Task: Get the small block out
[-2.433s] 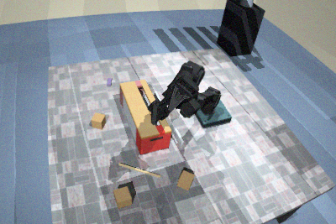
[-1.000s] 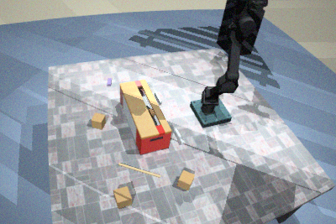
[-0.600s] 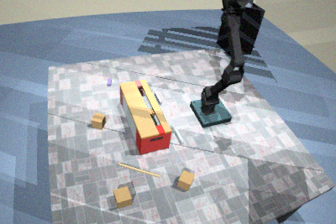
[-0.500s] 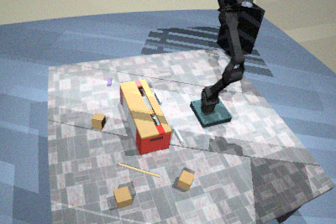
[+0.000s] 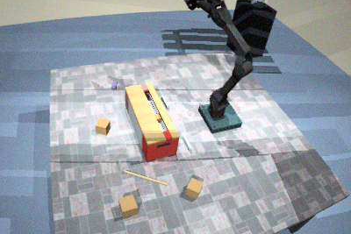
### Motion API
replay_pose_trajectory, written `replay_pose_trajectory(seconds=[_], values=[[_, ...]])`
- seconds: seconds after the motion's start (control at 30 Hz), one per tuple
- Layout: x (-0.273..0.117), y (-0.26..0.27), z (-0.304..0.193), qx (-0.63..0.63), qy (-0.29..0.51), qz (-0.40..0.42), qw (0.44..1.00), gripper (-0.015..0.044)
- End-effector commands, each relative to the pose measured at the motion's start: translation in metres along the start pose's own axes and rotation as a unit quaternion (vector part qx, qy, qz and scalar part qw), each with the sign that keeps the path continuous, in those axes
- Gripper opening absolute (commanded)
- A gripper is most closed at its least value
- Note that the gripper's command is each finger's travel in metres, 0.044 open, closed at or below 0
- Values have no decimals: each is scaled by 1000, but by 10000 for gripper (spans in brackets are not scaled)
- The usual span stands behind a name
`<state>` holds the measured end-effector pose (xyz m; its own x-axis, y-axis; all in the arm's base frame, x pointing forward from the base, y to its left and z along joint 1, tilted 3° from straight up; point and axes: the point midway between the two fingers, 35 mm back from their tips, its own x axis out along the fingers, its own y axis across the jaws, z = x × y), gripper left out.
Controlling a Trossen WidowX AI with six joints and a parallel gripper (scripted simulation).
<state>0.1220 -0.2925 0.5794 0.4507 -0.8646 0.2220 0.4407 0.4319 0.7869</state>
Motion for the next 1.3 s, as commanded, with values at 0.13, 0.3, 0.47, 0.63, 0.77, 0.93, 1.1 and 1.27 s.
replay_pose_trajectory(seconds=[0.13,0.3,0.47,0.63,0.77,0.93,1.1,1.27], values=[[23,-53,-115,54,187,-98,976,400],[14,-78,-194,63,312,-155,935,400],[-14,-98,-267,60,427,-213,877,400],[-59,-122,-331,53,533,-297,791,400],[-105,-138,-369,36,603,-365,708,400],[-175,-154,-401,-3,674,-458,579,400],[-211,-159,-408,-29,697,-504,510,400],[-211,-159,-408,-29,697,-504,510,400]])
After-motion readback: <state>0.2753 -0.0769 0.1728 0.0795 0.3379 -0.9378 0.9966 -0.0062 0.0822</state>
